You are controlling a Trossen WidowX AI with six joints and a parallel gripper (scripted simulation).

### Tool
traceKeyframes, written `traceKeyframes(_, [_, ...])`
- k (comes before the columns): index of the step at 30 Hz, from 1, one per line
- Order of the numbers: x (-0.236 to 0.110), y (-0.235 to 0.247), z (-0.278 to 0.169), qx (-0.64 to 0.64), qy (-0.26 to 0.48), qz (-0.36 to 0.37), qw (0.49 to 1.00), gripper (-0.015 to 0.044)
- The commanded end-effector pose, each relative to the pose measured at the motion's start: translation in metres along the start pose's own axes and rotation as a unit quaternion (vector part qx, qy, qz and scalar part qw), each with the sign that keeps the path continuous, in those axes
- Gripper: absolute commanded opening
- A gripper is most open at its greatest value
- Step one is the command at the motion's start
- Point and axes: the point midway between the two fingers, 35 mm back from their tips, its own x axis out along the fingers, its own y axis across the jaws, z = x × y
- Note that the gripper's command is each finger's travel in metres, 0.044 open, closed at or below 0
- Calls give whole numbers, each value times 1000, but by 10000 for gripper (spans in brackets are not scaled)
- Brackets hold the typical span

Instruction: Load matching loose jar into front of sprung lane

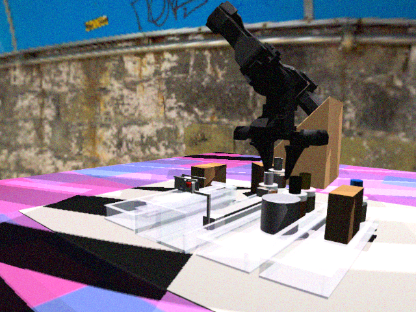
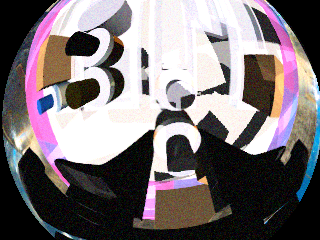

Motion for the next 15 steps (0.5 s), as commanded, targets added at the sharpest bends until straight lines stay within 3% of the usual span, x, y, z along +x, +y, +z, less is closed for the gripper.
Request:
traceKeyframes(1, [0,-1,3,-2,-1,-2,1000,0])
traceKeyframes(15, [0,0,8,-2,-1,-2,1000,0])
